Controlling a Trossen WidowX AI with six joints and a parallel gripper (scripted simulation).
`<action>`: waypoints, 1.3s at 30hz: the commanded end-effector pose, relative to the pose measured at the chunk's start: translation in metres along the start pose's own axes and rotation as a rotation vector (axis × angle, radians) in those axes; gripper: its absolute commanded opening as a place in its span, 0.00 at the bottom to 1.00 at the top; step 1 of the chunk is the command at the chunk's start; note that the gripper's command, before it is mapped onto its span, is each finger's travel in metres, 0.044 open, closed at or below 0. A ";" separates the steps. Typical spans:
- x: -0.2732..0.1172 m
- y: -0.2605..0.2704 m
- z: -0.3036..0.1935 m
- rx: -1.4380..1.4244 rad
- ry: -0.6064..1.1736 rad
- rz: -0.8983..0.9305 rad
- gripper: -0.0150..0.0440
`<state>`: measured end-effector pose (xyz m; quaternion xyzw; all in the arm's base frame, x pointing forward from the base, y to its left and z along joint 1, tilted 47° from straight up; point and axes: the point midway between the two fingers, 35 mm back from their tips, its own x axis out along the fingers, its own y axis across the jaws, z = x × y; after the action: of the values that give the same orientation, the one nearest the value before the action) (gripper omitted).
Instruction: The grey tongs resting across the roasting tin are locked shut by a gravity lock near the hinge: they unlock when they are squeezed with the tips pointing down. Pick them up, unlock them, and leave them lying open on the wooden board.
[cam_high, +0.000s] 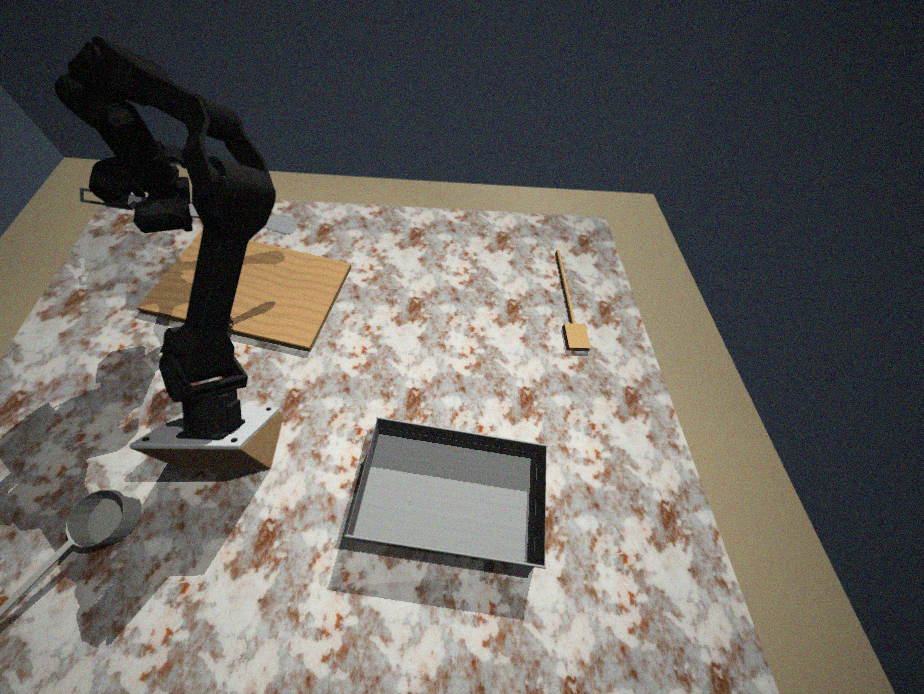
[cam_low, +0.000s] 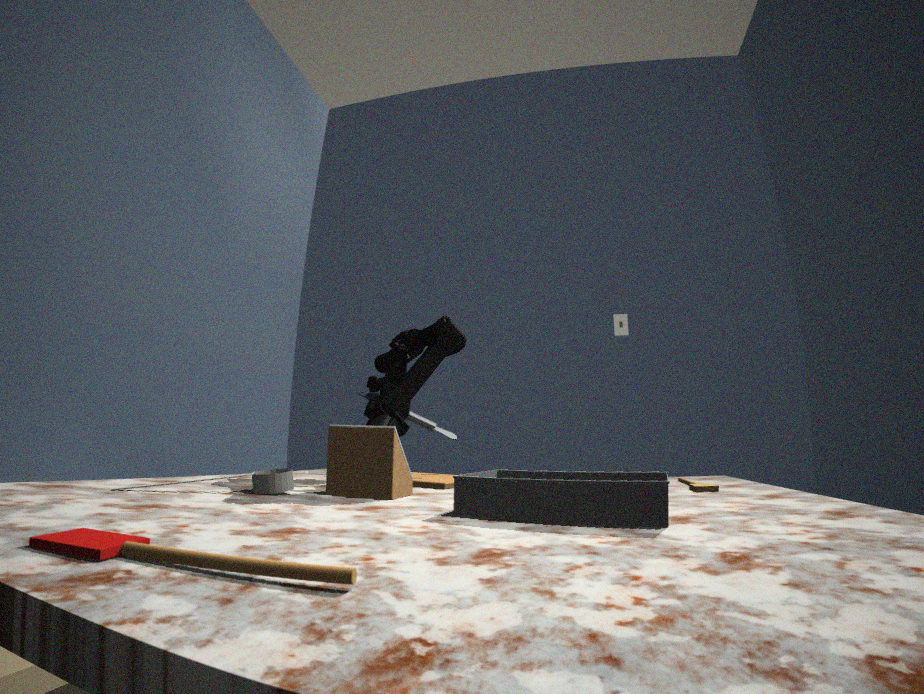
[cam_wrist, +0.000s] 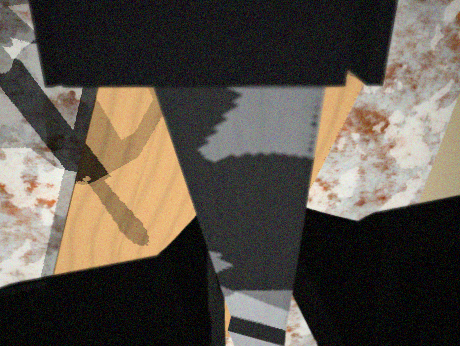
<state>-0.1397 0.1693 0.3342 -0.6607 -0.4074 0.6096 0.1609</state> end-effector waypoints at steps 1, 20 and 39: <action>0.005 0.000 0.001 -0.002 0.002 0.001 0.00; 0.034 -0.002 0.007 0.001 0.000 0.009 0.00; 0.065 -0.003 0.007 0.002 0.000 0.008 0.00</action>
<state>-0.1516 0.2129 0.2942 -0.6627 -0.4030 0.6105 0.1604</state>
